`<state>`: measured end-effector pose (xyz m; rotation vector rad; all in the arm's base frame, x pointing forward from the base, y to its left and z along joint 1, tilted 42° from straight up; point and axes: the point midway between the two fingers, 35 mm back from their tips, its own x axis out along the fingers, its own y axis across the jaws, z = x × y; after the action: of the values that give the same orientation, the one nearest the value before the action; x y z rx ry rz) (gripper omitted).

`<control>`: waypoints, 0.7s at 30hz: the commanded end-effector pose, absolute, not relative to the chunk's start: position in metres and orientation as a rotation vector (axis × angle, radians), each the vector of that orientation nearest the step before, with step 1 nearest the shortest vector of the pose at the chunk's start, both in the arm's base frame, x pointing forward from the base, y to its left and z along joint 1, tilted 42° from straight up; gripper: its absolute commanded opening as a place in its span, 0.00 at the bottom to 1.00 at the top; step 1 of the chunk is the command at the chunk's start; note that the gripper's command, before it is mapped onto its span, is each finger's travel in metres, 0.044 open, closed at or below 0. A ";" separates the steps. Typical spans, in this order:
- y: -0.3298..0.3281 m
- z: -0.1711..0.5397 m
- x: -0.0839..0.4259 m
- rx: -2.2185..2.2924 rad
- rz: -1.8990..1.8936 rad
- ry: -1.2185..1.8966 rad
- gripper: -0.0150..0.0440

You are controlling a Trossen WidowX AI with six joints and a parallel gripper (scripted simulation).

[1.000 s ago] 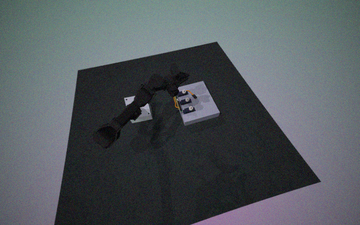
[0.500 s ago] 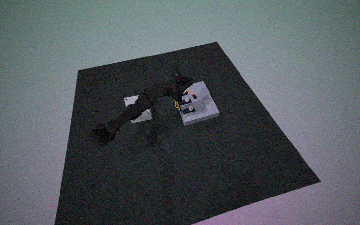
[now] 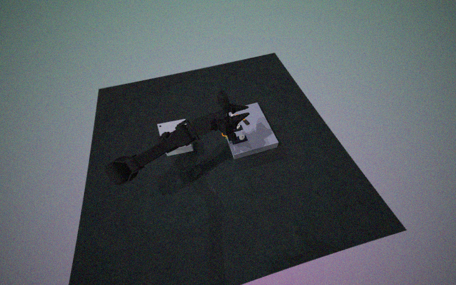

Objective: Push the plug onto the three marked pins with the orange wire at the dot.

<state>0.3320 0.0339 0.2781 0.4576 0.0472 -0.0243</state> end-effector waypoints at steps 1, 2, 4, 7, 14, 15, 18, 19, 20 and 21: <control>0.027 0.293 0.329 0.357 -0.009 0.018 0.45; 0.025 0.295 0.329 0.333 -0.008 0.013 0.45; 0.021 0.300 0.327 0.284 -0.005 0.002 0.45; 0.015 0.308 0.324 0.211 -0.002 -0.014 0.45; 0.002 0.325 0.317 0.034 0.000 -0.054 0.45; 0.001 0.326 0.316 0.008 -0.001 -0.056 0.45; 0.000 0.320 0.324 -0.026 -0.011 -0.011 0.45; 0.000 0.318 0.328 -0.041 -0.014 0.010 0.45; 0.000 0.315 0.331 -0.057 -0.018 0.031 0.45; 0.000 0.312 0.335 -0.074 -0.022 0.052 0.45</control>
<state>0.3255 0.0012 0.3171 -0.0160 0.0010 -0.0122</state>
